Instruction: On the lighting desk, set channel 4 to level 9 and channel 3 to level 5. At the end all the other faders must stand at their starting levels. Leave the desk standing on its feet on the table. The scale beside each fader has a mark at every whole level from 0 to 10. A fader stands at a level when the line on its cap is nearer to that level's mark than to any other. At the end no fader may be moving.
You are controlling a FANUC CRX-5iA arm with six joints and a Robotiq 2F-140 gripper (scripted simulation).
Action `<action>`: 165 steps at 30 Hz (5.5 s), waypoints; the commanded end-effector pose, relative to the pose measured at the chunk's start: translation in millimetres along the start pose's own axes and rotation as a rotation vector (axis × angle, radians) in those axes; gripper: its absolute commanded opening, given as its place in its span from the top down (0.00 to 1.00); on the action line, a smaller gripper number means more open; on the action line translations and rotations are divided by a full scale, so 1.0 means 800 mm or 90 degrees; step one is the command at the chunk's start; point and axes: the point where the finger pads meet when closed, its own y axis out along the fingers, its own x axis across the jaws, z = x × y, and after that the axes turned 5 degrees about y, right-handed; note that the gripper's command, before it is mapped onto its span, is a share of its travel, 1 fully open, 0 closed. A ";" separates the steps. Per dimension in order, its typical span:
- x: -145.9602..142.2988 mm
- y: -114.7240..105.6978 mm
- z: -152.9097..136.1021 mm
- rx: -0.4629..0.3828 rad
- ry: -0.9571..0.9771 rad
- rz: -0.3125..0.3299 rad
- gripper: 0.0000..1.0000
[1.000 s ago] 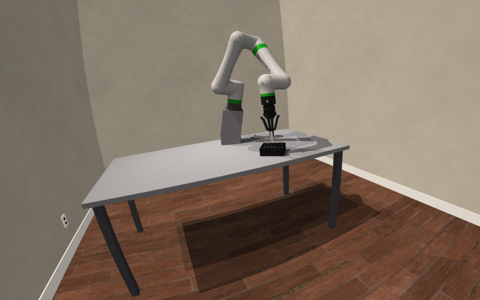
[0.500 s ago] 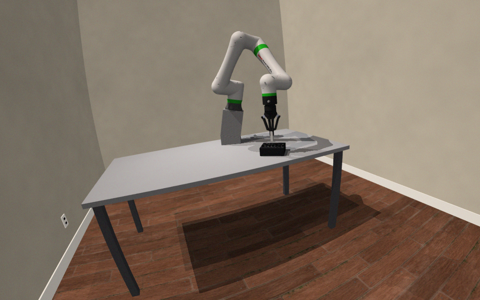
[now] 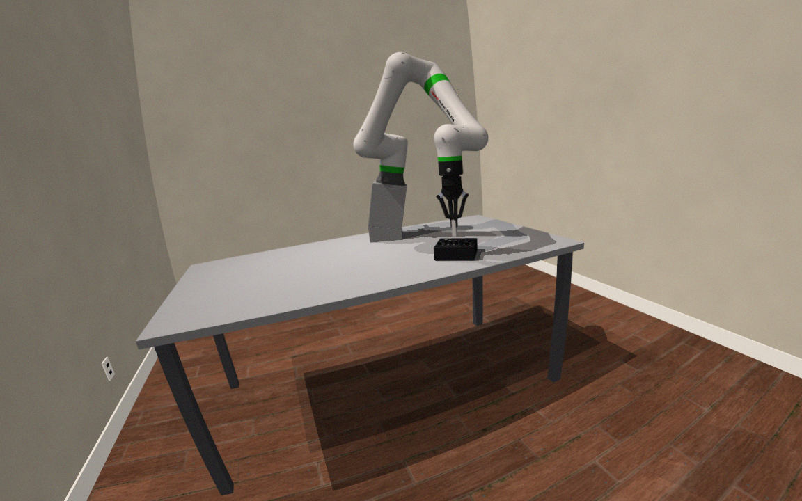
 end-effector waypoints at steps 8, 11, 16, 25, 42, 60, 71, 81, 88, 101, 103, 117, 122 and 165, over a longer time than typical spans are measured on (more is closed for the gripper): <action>0.000 0.006 0.000 0.000 0.000 0.000 1.00; 0.000 0.009 0.000 0.000 0.000 0.000 1.00; 0.000 0.012 0.000 0.000 0.000 0.000 1.00; 0.000 0.019 0.000 0.000 0.000 0.000 1.00; 0.000 0.026 0.000 0.000 0.000 0.000 1.00; 0.000 0.026 0.000 0.000 0.000 0.000 1.00; 0.000 0.026 0.000 0.000 0.000 0.000 1.00; 0.000 0.026 0.000 0.000 0.000 0.000 1.00; 0.000 0.027 0.000 0.000 0.000 0.000 1.00; 0.000 0.035 0.000 0.000 0.000 0.000 1.00; 0.000 0.036 0.000 0.000 0.000 0.000 1.00; 0.000 0.041 0.000 0.000 0.000 0.000 1.00; 0.000 0.041 0.000 0.000 0.000 0.000 1.00; -0.001 0.041 0.016 0.000 0.000 0.000 1.00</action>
